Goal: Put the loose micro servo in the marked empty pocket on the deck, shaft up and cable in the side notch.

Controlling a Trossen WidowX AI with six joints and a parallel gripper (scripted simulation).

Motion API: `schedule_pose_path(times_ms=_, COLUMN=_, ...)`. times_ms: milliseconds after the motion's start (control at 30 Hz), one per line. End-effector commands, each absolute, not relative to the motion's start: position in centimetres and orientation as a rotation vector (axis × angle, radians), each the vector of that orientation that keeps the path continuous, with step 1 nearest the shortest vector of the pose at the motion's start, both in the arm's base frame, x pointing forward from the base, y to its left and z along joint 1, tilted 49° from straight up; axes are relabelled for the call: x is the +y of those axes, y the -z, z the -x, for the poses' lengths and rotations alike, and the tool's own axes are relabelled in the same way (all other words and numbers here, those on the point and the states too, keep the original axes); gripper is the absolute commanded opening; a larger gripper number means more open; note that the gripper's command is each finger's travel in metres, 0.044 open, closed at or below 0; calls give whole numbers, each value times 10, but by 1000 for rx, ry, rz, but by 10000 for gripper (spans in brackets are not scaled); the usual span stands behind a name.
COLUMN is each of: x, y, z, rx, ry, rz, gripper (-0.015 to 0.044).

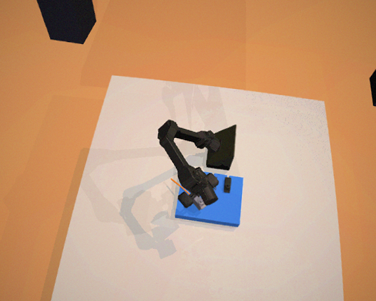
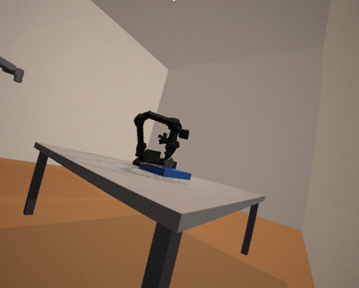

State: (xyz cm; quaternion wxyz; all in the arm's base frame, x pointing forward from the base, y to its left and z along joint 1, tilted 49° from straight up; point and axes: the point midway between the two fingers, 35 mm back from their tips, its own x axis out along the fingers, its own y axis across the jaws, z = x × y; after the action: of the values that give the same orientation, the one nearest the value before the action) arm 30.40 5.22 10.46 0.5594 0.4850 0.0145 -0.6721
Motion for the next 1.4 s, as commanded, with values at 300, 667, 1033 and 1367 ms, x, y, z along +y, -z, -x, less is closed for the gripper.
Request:
schedule_pose_path(times_ms=300, x=38, y=-93, z=-304, rx=35, ry=1585, rz=-1129, gripper=414)
schedule_pose_path(times_ms=667, x=38, y=-93, z=-304, rx=35, ry=1585, rz=-1129, gripper=125)
schedule_pose_path(times_ms=1033, x=46, y=-100, z=-303, rx=36, ry=1585, rz=-1130, gripper=0)
schedule_pose_path(times_ms=1367, x=58, y=-115, z=-297, rx=36, ry=1586, rz=-1129, gripper=0)
